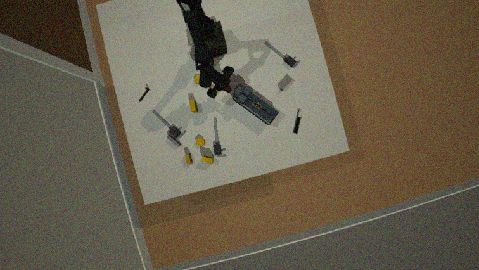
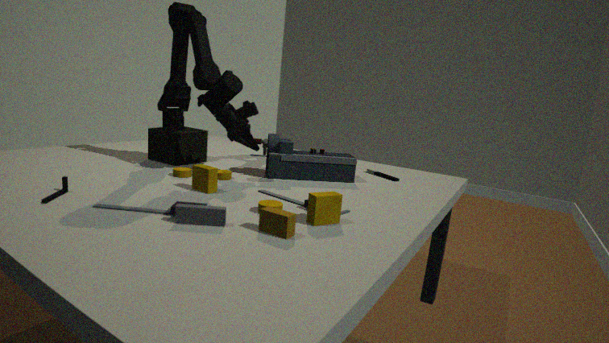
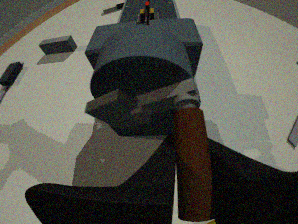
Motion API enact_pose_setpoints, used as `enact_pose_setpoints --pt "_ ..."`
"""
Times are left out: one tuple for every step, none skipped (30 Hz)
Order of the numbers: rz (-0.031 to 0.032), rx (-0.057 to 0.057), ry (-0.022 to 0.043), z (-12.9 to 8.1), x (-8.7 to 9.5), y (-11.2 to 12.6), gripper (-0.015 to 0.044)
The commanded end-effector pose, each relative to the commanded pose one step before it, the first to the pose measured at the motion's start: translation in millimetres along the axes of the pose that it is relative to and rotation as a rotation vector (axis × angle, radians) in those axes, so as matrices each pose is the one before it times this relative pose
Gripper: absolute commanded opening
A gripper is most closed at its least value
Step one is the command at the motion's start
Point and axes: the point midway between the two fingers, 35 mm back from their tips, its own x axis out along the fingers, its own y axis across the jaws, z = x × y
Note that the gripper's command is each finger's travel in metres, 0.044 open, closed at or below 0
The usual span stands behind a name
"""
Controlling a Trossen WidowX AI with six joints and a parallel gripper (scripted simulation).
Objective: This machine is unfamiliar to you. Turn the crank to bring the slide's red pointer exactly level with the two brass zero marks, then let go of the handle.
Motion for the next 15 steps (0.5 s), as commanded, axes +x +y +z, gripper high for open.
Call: enact_pose_setpoints --pt "-0.00459 -0.0014 0.00654 -5.57 5.62 -4.18 0.0000" --pt "0.00000 0.0000 0.00002 -1.19 1.18 -0.24 0.0000" --pt "0.00000 0.0000 0.00002 -1.21 1.21 -0.16 0.0000" --pt "0.00001 0.0000 0.00002 -1.21 1.23 -0.08 0.0000" --pt "0.00001 0.0000 0.00002 -1.21 1.24 0.01 0.0000" --pt "0.00002 0.0000 0.00001 -1.19 1.25 0.09 0.0000" --pt "0.00002 0.0000 0.00002 -1.23 1.25 0.24 0.0000" --pt "0.00003 0.0000 0.00002 -1.31 1.25 0.40 0.0000" --pt "0.00004 0.0000 0.00002 -1.26 1.22 0.48 0.0000" --pt "0.00004 0.0000 0.00002 -1.20 1.17 0.56 0.0000" --pt "0.00004 0.0000 0.00002 -1.14 1.12 0.61 0.0000" --pt "0.00004 0.0000 0.00001 -1.08 1.07 0.67 0.0000" --pt "0.00005 0.0000 0.00001 -1.02 1.02 0.72 0.0000" --pt "0.00005 0.0000 0.00001 -0.96 0.97 0.76 0.0000" --pt "0.00005 0.0000 0.00001 -0.90 0.91 0.80 0.0000"
